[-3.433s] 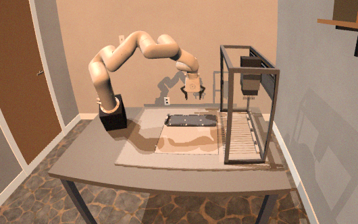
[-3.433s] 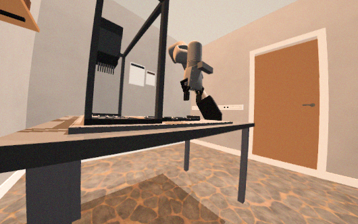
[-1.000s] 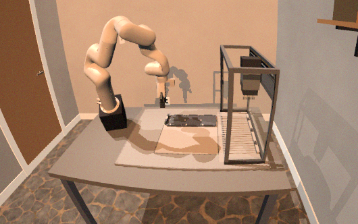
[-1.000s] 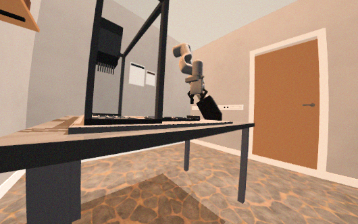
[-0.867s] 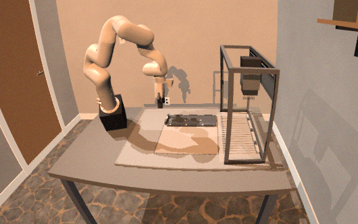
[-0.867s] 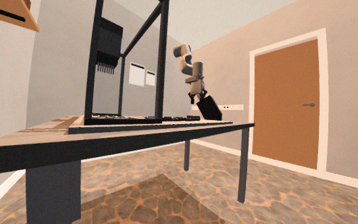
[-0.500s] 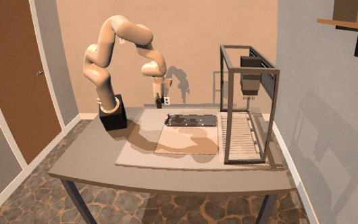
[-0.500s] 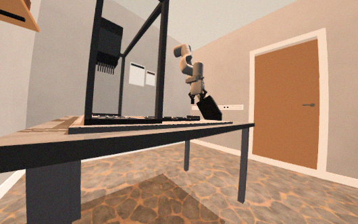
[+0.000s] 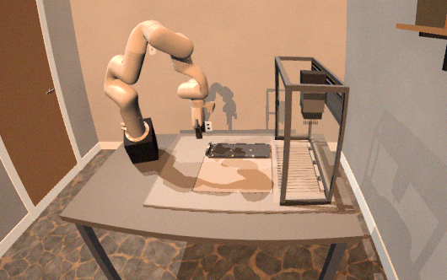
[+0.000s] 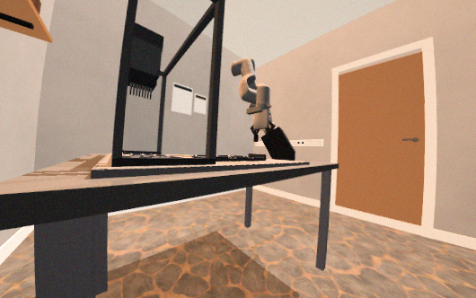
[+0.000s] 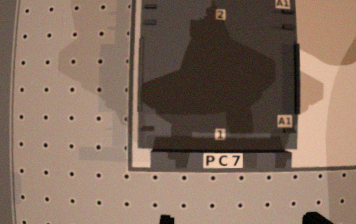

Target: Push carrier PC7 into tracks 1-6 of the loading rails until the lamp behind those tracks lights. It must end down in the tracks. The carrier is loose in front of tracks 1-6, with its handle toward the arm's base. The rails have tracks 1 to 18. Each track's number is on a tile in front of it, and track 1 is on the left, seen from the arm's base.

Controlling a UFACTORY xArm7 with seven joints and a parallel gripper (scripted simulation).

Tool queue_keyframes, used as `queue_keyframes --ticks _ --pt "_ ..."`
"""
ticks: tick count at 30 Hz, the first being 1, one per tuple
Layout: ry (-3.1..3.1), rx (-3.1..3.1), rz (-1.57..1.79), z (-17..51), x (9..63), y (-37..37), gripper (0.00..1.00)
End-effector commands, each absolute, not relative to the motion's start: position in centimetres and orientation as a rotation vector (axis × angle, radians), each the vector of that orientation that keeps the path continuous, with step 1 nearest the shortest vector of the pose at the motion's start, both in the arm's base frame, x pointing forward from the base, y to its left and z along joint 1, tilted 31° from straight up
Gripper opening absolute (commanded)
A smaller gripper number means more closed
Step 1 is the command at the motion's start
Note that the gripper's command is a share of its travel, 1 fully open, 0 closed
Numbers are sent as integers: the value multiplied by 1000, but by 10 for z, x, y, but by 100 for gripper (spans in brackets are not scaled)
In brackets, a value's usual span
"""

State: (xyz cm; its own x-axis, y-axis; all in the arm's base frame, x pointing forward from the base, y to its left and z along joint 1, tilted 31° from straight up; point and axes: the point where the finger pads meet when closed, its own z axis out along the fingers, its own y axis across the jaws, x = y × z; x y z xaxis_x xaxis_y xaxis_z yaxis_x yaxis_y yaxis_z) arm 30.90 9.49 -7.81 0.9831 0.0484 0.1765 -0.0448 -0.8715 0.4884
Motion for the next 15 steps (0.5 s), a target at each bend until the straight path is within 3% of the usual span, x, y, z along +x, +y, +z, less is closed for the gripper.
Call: queue_keyframes --ticks 1,15 --pt "4 2620 253 -83 311 94 82" --pt "4 2620 253 -100 314 84 82"
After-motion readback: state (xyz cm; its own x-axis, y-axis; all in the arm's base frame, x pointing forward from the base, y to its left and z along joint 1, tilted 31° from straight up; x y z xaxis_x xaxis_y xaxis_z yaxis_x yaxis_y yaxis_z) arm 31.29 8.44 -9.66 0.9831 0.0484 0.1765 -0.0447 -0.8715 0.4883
